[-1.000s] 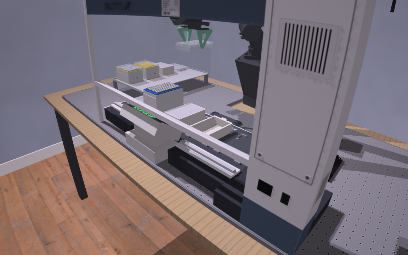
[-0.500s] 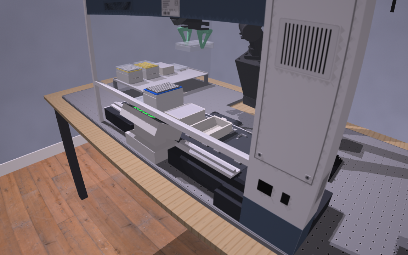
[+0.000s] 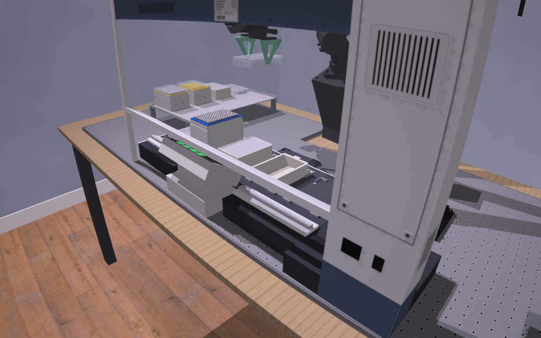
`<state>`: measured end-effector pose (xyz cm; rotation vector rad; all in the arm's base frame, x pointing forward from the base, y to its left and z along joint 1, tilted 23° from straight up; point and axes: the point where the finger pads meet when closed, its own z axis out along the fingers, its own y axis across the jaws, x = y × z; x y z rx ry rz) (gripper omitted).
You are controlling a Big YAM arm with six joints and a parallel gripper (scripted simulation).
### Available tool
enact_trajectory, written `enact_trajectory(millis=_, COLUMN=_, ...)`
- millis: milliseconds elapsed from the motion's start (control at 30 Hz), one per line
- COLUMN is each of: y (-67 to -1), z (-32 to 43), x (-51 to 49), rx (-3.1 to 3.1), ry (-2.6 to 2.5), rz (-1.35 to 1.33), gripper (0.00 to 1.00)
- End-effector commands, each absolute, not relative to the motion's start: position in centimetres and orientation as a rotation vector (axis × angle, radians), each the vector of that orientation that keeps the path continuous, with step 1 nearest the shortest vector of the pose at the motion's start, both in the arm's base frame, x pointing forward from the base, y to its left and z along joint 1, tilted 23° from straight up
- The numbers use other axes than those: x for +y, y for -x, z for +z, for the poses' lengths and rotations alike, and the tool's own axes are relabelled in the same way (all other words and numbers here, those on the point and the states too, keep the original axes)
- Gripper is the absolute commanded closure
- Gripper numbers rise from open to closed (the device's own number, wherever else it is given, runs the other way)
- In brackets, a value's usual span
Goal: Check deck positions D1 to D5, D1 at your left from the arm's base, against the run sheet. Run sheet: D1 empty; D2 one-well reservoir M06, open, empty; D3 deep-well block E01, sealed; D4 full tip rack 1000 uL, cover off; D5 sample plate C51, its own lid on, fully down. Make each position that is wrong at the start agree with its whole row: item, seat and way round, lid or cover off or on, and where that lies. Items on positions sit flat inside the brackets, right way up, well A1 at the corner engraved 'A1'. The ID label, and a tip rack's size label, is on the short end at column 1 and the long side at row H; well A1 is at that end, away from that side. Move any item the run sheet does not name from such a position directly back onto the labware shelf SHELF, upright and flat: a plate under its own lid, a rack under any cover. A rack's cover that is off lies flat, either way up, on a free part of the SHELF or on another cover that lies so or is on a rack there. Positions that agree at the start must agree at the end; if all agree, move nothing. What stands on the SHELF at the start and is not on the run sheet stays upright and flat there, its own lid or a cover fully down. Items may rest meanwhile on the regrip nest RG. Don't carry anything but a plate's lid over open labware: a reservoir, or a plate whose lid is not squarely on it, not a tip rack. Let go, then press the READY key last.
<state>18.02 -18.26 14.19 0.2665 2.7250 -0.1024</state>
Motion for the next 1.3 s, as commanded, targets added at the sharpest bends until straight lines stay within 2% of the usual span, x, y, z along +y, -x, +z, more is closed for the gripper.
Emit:
enact_trajectory(millis=0, y=-17.89, z=14.31, x=-18.46, rx=2.704, ry=-0.384, rz=-0.086, gripper=1.00)
enact_trajectory(millis=1267, y=-17.91, z=14.32, x=-18.46, rx=2.426, ry=-1.259, rz=0.105, gripper=1.00)
